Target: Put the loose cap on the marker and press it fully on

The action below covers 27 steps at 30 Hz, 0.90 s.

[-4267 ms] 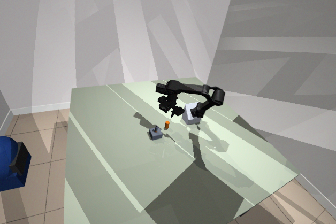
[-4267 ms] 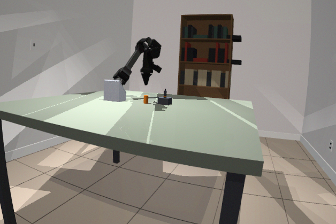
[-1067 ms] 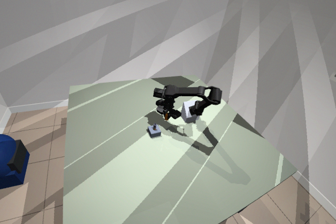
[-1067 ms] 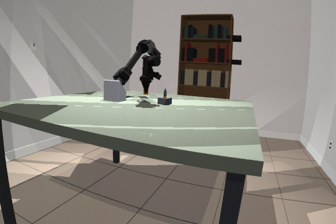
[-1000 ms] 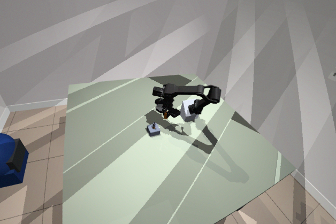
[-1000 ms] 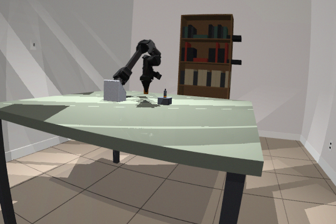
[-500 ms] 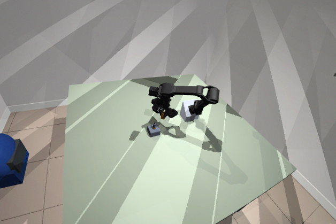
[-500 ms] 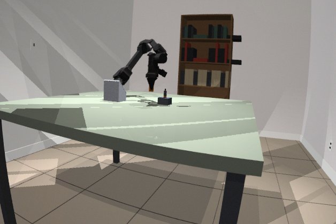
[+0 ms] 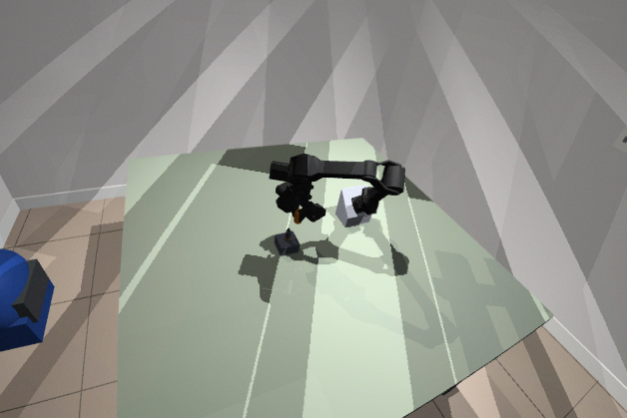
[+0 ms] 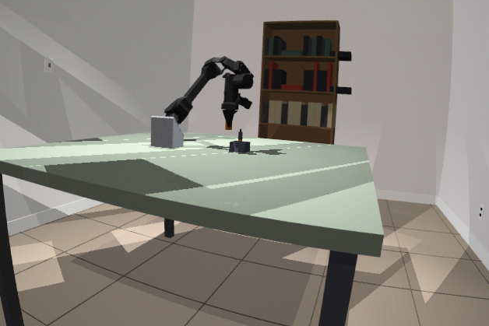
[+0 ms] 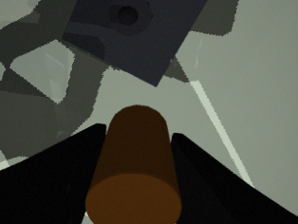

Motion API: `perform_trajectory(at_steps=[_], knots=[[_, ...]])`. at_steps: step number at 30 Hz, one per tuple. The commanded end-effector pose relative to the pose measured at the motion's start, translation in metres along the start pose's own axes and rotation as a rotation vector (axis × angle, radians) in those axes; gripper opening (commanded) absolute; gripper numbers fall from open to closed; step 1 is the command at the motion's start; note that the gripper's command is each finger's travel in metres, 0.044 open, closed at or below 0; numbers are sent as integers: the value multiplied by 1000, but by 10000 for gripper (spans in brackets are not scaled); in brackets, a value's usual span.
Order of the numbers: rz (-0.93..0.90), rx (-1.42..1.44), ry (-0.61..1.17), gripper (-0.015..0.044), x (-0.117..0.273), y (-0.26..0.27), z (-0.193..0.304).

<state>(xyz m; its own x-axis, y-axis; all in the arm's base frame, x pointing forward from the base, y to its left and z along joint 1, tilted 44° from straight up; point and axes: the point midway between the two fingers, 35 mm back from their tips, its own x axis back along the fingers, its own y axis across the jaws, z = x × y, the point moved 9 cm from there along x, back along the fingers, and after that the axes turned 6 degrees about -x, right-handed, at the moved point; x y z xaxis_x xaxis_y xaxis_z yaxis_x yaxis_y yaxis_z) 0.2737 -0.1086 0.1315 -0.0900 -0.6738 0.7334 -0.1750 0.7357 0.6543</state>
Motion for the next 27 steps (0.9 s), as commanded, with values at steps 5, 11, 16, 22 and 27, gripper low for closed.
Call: perform_trajectory(at_steps=[5,11,16,22,27], knots=[[2,0,-10,0,11,5,-20],[1,0,-11,0,17,10,-32],[-1,0,-12,0,21,14,-42],[-2,0,-12,0,24,16,-47],[-2,0,-12,0,18,16,-47]])
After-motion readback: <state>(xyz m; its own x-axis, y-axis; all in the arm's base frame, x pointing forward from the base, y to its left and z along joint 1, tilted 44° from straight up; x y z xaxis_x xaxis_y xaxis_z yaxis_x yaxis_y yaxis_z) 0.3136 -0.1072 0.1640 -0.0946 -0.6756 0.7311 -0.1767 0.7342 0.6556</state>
